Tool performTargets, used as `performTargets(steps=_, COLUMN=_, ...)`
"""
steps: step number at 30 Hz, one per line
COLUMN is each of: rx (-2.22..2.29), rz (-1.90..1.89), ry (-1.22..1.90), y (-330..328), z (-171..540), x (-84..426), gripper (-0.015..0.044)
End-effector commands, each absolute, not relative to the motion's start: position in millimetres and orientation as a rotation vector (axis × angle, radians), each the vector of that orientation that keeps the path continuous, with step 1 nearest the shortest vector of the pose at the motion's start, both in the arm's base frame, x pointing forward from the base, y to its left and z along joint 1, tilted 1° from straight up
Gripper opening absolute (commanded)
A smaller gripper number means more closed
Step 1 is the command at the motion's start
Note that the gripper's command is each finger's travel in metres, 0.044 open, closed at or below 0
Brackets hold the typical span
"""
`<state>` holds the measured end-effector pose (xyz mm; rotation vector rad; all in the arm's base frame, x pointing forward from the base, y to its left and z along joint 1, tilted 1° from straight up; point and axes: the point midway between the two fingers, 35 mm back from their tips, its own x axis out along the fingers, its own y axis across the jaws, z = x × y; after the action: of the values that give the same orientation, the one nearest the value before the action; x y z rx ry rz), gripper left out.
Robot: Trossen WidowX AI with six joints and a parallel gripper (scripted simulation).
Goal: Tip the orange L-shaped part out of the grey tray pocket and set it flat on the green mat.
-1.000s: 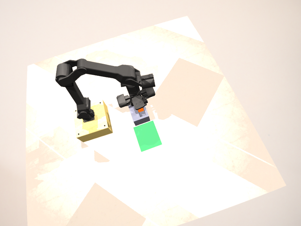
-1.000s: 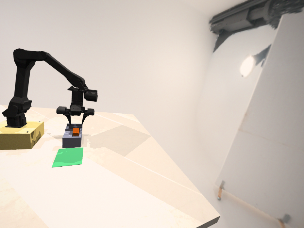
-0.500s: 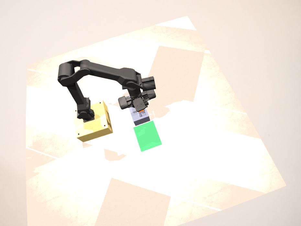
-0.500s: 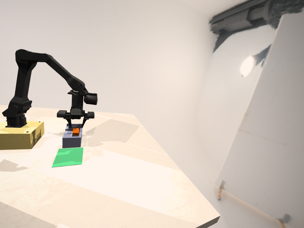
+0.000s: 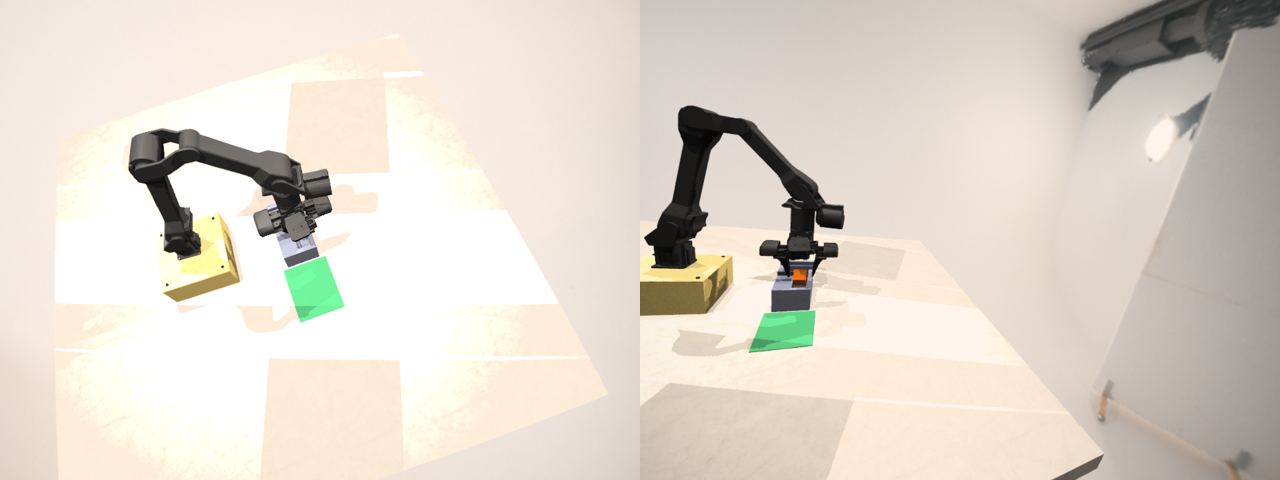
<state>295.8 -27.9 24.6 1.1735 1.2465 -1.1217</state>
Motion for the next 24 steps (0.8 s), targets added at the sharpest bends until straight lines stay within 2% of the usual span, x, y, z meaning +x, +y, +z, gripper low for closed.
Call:
performTargets(steps=1, rx=1.170, rz=-1.131, ry=1.244, y=-28.7, z=18.5, x=294.9, gripper=0.0280)
performTargets(steps=2, rx=1.170, rz=-1.131, ry=1.244, y=-28.7, z=18.5, x=294.9, gripper=0.0280)
performTargets(steps=7, rx=1.173, rz=-1.123, ry=1.248, y=-27.9, z=22.3, x=295.3, gripper=0.0149)
performTargets(steps=17, rx=1.173, rz=-1.123, ry=1.248, y=-27.9, z=22.3, x=295.3, gripper=0.0082)
performTargets(steps=20, rx=1.173, rz=-1.123, ry=1.248, y=-27.9, z=22.3, x=295.3, gripper=0.0003)
performTargets(steps=24, rx=1.173, rz=-1.123, ry=1.248, y=-27.9, z=22.3, x=295.3, gripper=0.0000)
